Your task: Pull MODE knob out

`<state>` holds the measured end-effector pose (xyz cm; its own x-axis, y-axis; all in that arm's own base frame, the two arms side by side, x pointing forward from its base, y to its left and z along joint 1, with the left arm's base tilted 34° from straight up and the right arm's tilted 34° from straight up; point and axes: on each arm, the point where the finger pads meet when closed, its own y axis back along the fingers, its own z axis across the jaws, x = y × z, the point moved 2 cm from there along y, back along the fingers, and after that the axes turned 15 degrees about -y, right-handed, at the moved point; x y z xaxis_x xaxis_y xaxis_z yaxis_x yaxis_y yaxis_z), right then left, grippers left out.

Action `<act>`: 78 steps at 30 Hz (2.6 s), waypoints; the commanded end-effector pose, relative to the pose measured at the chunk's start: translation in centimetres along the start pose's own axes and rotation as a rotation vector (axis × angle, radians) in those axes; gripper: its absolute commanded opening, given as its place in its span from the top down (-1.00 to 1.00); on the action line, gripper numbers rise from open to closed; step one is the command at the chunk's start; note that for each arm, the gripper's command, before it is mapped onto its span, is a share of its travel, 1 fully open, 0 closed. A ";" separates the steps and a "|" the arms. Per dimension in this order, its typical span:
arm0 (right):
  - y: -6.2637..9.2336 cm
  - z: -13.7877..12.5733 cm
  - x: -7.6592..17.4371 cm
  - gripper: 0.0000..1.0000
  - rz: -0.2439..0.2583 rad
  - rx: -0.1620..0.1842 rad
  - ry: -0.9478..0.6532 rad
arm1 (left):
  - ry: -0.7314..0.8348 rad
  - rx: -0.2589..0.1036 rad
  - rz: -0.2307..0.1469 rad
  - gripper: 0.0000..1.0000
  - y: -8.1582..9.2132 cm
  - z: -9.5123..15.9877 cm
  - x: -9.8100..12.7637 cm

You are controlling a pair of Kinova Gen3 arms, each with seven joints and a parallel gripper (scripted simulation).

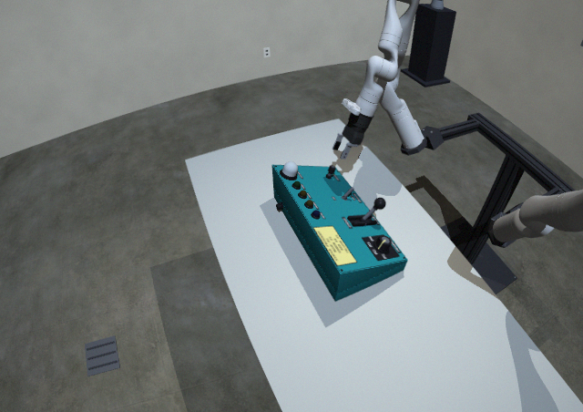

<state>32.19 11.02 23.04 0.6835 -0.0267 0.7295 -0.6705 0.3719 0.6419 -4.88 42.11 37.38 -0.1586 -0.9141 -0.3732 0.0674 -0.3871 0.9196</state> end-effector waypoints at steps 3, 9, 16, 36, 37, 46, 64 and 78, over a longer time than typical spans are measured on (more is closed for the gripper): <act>-2.7 -0.1 0.0 -1.00 0.004 0.002 0.000 | 0.001 0.000 -0.001 -1.00 0.0 0.0 0.0; -4.1 -0.1 0.1 -1.00 0.003 0.002 0.000 | 0.001 0.000 -0.001 -1.00 0.0 0.0 0.0; -6.3 -0.1 0.1 -1.00 0.003 0.002 0.000 | 0.001 0.000 -0.001 -1.00 0.0 0.0 0.0; -8.9 -0.1 0.1 -1.00 0.003 0.002 0.000 | 0.001 0.000 -0.001 -1.00 0.0 0.0 0.0; -8.9 -0.1 0.1 -1.00 0.003 0.002 0.000 | 0.001 0.000 -0.001 -1.00 0.0 0.0 0.0; -8.9 -0.1 0.1 -1.00 0.003 0.002 0.000 | 0.001 0.000 -0.001 -1.00 0.0 0.0 0.0; -8.9 -0.1 0.1 -1.00 0.003 0.002 0.000 | 0.001 0.000 -0.001 -1.00 0.0 0.0 0.0; -8.9 -0.1 0.1 -0.21 0.003 0.002 0.000 | 0.001 0.000 -0.001 -1.00 0.0 0.0 0.0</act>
<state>38.25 7.80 17.30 0.6814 -0.0257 0.7315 -0.6729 0.3713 0.6399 -4.88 42.11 37.38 -0.1586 -0.9141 -0.3732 0.0674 -0.3871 0.9196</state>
